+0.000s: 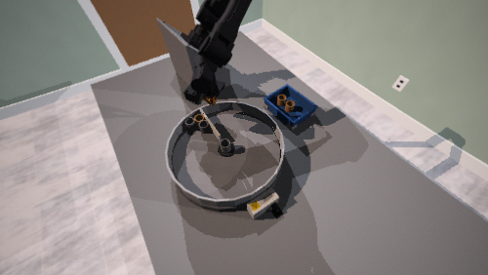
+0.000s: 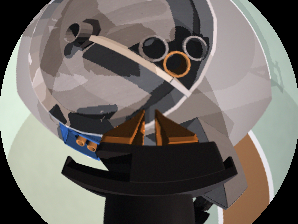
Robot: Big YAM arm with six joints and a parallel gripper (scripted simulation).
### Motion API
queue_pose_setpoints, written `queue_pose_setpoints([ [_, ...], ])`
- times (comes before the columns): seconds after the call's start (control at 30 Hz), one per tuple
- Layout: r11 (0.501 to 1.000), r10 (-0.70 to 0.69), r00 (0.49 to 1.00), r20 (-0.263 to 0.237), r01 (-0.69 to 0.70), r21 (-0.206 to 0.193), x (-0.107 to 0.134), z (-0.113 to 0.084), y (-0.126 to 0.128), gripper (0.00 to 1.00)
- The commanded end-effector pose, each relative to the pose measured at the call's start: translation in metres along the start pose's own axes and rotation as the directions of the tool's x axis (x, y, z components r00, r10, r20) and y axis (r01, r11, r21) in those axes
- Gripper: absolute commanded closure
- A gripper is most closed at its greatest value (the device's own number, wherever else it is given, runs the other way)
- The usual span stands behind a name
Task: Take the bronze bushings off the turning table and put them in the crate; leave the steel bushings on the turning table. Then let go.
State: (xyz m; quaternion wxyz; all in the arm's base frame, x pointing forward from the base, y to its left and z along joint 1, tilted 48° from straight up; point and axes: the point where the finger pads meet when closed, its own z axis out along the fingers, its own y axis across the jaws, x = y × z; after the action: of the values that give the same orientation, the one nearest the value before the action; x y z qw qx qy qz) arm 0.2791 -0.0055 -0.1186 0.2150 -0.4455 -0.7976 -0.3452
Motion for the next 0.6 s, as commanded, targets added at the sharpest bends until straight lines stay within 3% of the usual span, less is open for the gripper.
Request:
queue_pose_setpoints([
  [0.0, 0.996, 0.089, 0.995, 0.037, -0.088, -0.027, -0.022, -0.012, 0.001, 0.87],
  [0.3, 0.939, 0.345, 0.938, 0.026, -0.344, -0.028, -0.061, -0.013, -0.040, 0.87],
  [0.53, 0.932, 0.361, 0.932, 0.042, -0.360, -0.032, -0.067, -0.019, -0.038, 0.87],
  [0.57, 0.934, 0.358, 0.933, 0.034, -0.358, -0.018, -0.063, -0.010, -0.041, 0.87],
])
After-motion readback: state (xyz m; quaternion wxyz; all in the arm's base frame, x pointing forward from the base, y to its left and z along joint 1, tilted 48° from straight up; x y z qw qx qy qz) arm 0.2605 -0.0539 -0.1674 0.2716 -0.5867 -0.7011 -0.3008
